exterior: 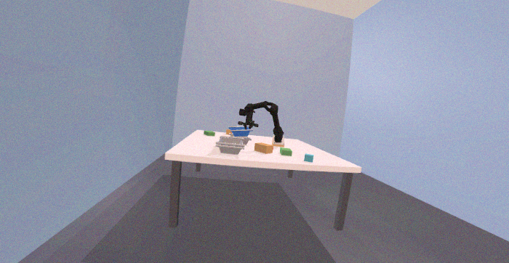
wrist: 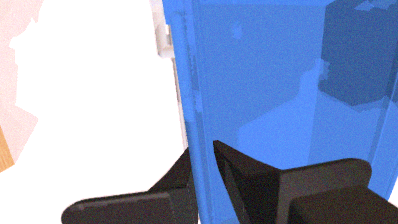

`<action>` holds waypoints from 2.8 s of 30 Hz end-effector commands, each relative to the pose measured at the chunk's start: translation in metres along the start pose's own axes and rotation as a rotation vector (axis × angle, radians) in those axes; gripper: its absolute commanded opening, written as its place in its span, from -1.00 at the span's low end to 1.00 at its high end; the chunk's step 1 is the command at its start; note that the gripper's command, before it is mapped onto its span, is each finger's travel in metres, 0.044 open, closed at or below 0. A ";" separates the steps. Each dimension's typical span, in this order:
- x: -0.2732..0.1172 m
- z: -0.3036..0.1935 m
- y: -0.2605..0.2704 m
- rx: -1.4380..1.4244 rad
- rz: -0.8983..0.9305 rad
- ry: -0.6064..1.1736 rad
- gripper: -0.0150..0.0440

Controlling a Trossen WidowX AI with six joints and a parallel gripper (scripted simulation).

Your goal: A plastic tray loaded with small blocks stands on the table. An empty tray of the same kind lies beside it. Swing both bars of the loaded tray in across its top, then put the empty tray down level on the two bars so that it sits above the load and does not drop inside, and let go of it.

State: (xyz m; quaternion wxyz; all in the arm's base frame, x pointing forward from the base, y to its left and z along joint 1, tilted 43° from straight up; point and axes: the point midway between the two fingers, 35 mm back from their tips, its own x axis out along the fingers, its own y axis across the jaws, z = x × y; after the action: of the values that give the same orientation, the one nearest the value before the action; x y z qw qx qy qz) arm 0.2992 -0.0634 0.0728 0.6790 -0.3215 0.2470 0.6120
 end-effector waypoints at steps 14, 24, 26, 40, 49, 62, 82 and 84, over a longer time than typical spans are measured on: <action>0.005 0.000 0.006 0.019 0.033 0.002 -0.49; 0.005 0.000 0.006 0.019 0.033 0.002 -0.49; 0.005 0.000 0.006 0.019 0.033 0.002 -0.49; 0.001 0.000 0.000 0.001 0.002 0.000 -0.49; 0.013 -0.002 0.008 0.019 0.033 0.002 -0.49; 0.013 -0.002 0.008 0.019 0.033 0.002 -0.49; 0.013 -0.002 0.008 0.019 0.033 0.002 -0.49; 0.013 -0.002 0.008 0.019 0.033 0.002 -0.49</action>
State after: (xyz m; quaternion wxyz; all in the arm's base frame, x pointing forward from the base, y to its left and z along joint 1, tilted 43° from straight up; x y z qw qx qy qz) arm 0.2989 -0.0598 0.0667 0.6796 -0.3229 0.2460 0.6110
